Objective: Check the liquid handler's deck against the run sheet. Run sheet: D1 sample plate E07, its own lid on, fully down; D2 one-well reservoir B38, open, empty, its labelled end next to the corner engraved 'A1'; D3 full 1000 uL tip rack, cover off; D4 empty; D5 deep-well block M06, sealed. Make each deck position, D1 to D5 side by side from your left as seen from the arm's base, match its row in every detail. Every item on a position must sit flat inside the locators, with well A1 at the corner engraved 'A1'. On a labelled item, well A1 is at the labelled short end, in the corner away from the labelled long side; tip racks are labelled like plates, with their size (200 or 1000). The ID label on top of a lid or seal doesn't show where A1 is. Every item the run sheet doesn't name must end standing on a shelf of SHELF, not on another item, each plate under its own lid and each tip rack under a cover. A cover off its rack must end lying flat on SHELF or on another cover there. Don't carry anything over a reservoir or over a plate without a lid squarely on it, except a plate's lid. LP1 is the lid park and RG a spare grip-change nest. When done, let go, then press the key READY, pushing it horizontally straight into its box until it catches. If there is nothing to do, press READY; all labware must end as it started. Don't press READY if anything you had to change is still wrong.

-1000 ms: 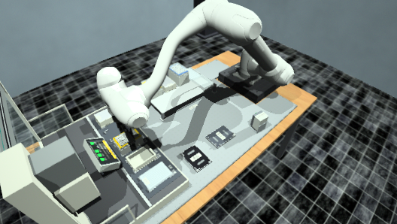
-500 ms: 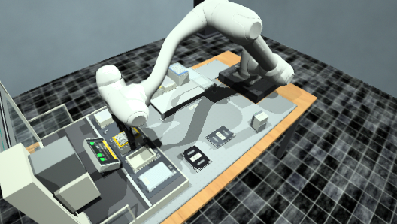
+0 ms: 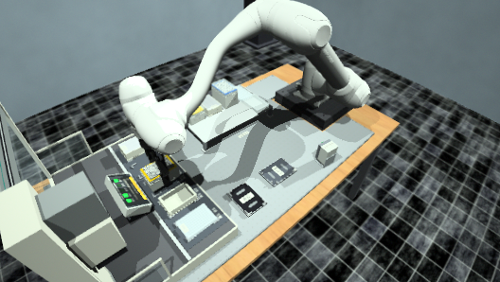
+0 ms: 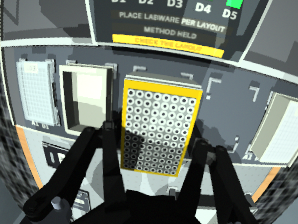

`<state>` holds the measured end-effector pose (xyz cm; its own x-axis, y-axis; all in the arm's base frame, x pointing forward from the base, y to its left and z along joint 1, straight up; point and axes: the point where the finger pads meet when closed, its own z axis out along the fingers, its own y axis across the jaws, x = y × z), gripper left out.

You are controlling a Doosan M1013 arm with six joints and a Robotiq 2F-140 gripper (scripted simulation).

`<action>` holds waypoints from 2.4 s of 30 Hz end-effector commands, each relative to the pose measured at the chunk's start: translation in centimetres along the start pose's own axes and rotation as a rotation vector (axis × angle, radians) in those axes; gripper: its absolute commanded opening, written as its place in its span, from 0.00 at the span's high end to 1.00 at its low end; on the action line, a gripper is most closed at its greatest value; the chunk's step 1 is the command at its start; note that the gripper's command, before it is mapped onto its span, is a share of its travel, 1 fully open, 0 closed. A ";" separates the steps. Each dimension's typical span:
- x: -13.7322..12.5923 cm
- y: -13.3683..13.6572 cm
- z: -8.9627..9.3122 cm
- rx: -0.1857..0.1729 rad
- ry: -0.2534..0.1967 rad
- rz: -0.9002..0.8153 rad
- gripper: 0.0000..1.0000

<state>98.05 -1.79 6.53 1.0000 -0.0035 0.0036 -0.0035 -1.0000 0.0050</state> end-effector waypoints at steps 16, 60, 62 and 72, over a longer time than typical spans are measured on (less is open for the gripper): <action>0.0 0.0 -2.7 0.001 0.002 0.000 0.90; 0.0 0.0 -9.0 0.001 0.002 0.000 0.90; 0.0 0.0 -9.4 0.001 0.002 0.000 0.90; 0.0 0.0 -10.7 0.001 0.002 0.000 0.90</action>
<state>98.01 -1.72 16.90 1.0000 -0.0033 0.0034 -0.0033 -1.0000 0.0049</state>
